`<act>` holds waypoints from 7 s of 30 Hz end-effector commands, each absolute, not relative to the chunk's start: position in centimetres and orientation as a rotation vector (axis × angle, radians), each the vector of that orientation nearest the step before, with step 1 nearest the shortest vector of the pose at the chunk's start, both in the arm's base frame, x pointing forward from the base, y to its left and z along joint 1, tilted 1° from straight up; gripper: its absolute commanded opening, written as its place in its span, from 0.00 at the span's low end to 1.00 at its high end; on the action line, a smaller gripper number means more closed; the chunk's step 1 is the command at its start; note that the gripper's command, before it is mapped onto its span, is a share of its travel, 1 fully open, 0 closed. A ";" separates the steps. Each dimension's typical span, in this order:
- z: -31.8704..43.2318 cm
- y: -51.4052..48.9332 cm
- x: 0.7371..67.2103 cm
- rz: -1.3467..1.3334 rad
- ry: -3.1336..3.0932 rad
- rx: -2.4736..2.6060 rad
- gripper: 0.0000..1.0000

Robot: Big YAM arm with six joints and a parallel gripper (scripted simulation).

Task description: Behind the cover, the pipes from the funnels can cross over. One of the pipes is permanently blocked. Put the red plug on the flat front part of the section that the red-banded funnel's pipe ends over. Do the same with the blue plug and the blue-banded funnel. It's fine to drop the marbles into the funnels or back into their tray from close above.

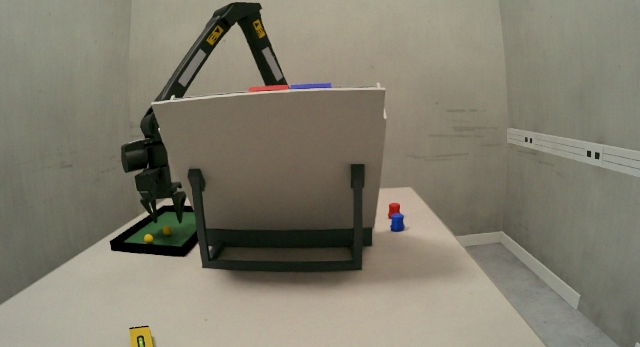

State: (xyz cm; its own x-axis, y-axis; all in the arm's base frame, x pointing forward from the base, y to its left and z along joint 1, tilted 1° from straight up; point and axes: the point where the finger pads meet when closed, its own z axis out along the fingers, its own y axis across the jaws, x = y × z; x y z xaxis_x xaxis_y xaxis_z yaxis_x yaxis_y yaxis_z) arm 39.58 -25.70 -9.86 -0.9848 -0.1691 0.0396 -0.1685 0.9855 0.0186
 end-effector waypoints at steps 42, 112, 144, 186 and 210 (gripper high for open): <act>-9.6 -26.3 42.0 -0.008 -3.104 0.264 0.80; -10.2 -25.6 40.7 0.048 -3.148 0.268 0.80; -12.7 -26.3 40.8 0.049 -3.148 0.268 0.80; -13.6 -26.3 40.6 0.052 -3.150 0.268 0.80; -13.5 -26.3 40.3 0.078 -3.174 0.267 0.80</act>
